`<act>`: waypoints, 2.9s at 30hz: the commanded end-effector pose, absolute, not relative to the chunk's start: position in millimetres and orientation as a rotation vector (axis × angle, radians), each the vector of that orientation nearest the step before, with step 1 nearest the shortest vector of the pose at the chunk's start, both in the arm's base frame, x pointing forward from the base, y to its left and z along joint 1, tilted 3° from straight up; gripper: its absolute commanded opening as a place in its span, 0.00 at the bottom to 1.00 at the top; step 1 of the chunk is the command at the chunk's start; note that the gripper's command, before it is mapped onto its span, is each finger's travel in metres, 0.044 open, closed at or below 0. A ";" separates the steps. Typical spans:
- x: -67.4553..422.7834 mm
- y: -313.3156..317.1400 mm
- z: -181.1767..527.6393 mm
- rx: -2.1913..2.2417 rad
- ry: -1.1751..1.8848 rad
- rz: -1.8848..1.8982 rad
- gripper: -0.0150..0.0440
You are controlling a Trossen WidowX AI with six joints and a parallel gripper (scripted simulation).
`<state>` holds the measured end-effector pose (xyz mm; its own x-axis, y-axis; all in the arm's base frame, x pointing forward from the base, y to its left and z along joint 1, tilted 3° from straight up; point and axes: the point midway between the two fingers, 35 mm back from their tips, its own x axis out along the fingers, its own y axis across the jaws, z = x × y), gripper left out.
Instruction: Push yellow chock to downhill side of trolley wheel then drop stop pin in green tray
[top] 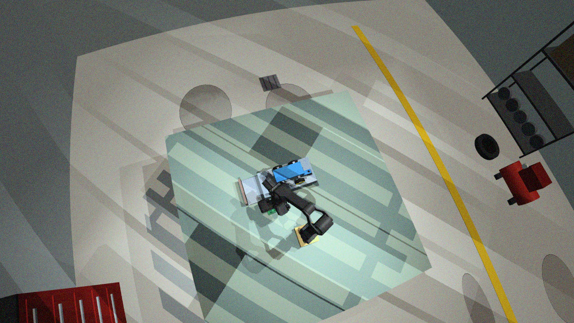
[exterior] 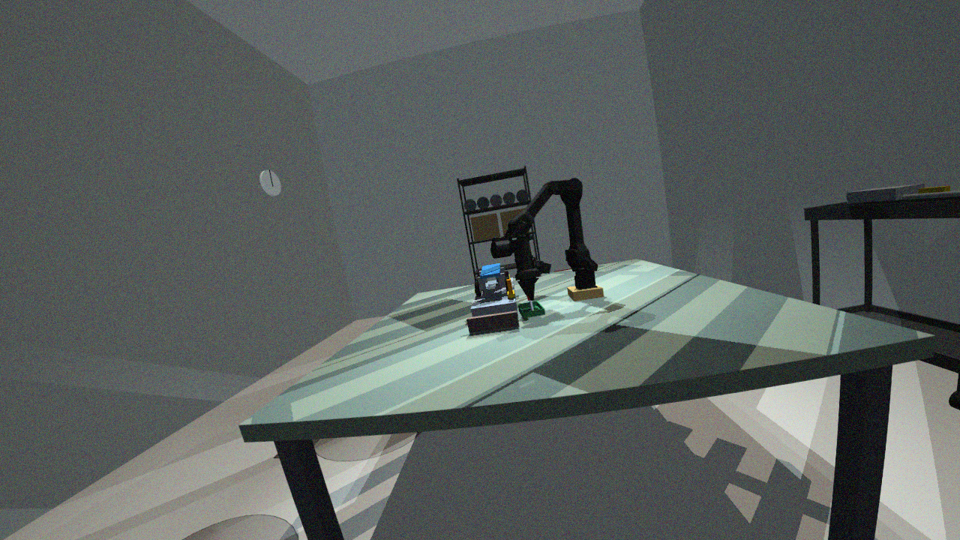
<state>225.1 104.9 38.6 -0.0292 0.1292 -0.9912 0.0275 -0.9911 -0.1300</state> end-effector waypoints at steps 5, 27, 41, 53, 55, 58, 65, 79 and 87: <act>225.6 99.1 36.1 -2.139 -0.180 2.192 0.58; 225.9 83.4 26.4 -2.140 -0.179 2.193 0.58; 225.7 77.8 22.0 -2.135 -0.179 2.196 0.62; 226.1 77.8 26.4 -2.136 -0.179 2.196 0.83; 226.5 77.8 35.0 -2.138 -0.179 2.194 0.83; 225.3 77.4 46.6 -2.140 -0.179 2.193 0.83; 226.2 77.6 65.2 -2.140 -0.179 2.193 1.00; 229.5 78.7 109.4 -2.141 -0.179 2.193 1.00; 229.7 78.7 105.7 -2.140 -0.180 2.194 1.00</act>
<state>229.4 78.6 106.0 -0.0273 0.1325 -0.9908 0.0306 -0.9906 -0.1333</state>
